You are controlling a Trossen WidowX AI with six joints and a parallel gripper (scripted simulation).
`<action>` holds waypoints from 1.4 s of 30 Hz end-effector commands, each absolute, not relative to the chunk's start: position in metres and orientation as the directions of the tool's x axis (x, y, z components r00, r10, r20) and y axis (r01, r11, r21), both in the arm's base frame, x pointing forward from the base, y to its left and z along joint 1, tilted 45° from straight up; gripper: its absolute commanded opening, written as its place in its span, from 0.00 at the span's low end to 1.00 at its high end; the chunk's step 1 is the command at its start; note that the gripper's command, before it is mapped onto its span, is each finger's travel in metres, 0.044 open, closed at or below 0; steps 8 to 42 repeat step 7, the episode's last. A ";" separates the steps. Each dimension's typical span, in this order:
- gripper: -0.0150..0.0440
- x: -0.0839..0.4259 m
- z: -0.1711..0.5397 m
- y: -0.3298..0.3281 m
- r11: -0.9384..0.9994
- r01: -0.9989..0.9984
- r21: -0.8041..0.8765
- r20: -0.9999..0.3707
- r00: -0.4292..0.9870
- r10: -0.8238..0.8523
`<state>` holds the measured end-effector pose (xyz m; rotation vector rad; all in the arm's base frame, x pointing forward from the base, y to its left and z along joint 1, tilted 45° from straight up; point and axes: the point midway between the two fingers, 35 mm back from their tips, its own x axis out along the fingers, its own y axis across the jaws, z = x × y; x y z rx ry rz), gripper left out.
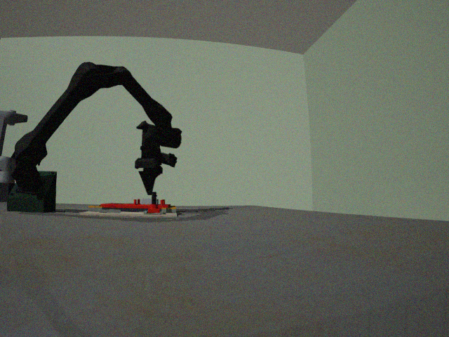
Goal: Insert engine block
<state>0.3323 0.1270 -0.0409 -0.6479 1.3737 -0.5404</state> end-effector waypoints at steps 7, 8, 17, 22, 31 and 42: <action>0.25 0.333 -0.040 0.128 0.718 -0.016 -0.696 -0.714 0.126 -0.689; 0.25 0.333 -0.040 0.128 0.718 -0.016 -0.696 -0.714 0.126 -0.689; 0.25 0.333 -0.040 0.128 0.718 -0.016 -0.696 -0.714 0.126 -0.689; 0.25 0.333 -0.040 0.128 0.718 -0.016 -0.696 -0.714 0.126 -0.689; 0.25 0.333 -0.040 0.128 0.718 -0.016 -0.696 -0.714 0.126 -0.689; 0.25 0.333 -0.040 0.128 0.718 -0.016 -0.696 -0.714 0.126 -0.689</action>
